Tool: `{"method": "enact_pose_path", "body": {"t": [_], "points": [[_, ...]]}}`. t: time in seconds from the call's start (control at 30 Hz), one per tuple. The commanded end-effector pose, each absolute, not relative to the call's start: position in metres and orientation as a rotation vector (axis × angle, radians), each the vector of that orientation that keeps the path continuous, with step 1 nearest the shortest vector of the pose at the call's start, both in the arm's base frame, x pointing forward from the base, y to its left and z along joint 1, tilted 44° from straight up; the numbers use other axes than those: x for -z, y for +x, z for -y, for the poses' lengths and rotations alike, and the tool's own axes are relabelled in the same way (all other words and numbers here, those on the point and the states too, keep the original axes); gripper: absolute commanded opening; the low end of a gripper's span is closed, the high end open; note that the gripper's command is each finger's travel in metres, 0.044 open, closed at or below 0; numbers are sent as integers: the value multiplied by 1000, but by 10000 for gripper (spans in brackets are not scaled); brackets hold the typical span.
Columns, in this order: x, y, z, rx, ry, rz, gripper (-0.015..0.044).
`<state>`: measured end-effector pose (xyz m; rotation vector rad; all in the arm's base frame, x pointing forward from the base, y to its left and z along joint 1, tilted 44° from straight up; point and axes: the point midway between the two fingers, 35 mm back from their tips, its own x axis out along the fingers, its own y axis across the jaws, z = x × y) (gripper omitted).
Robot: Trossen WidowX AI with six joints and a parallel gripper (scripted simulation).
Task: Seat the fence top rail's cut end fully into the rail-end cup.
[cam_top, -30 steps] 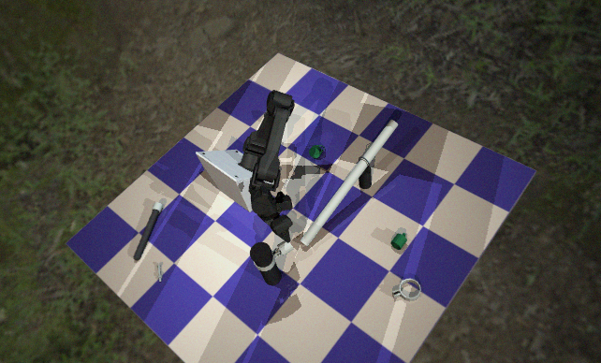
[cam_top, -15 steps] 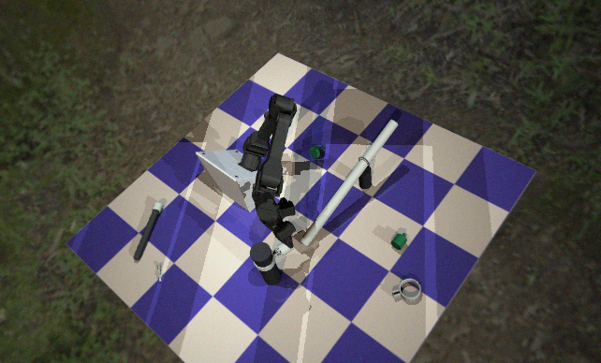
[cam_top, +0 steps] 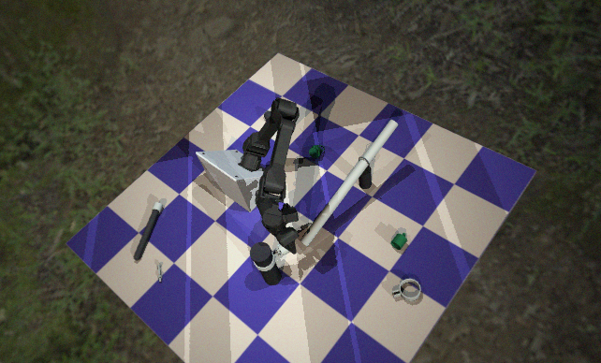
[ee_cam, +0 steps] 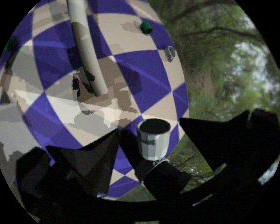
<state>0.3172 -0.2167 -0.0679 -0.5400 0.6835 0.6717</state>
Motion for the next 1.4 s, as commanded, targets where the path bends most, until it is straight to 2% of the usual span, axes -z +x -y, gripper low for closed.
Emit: {"method": "enact_pose_path", "body": {"t": [0.0, 0.37, 0.8, 0.9, 1.0, 1.37], "points": [[75, 321, 212, -674, -532, -690, 440], [84, 328, 206, -674, -532, -688, 440], [84, 328, 206, -674, -532, -688, 99], [84, 328, 206, -674, -532, -688, 79], [84, 327, 205, -680, -541, -677, 0], [83, 322, 204, -703, -573, -639, 0]]}}
